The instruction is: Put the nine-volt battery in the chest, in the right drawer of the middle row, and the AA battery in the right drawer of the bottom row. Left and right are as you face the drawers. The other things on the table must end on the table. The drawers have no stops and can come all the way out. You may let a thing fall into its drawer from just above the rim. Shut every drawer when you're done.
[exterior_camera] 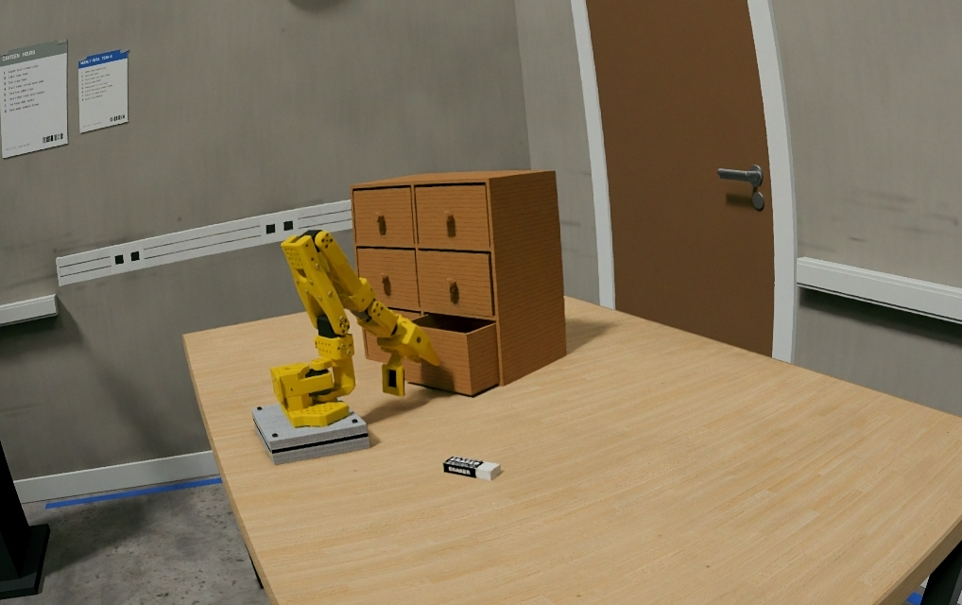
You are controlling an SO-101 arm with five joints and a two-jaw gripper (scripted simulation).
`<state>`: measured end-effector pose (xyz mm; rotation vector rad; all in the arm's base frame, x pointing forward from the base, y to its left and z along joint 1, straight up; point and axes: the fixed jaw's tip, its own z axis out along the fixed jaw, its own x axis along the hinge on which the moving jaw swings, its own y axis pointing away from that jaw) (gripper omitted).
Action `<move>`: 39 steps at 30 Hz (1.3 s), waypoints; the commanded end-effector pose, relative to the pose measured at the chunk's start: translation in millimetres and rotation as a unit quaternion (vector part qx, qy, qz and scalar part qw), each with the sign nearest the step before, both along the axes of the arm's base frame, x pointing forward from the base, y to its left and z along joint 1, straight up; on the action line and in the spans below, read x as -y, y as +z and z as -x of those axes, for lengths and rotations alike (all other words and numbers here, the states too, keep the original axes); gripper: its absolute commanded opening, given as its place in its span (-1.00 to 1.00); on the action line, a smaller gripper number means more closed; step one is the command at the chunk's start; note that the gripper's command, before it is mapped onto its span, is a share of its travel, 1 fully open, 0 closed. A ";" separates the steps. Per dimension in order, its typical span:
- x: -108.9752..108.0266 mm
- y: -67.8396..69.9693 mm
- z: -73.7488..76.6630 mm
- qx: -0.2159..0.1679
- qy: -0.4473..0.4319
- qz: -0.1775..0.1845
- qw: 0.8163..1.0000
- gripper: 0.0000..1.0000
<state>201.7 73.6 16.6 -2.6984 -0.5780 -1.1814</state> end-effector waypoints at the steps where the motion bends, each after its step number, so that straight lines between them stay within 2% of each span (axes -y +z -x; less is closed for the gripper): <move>1: -0.7 -4.2 4.4 -0.009 0.004 0.001 1.000 -0.57; 17: -0.7 -4.3 4.5 -0.009 0.004 0.001 1.000 -0.57; 39: -0.7 -4.3 4.5 -0.009 0.004 0.001 1.000 -0.86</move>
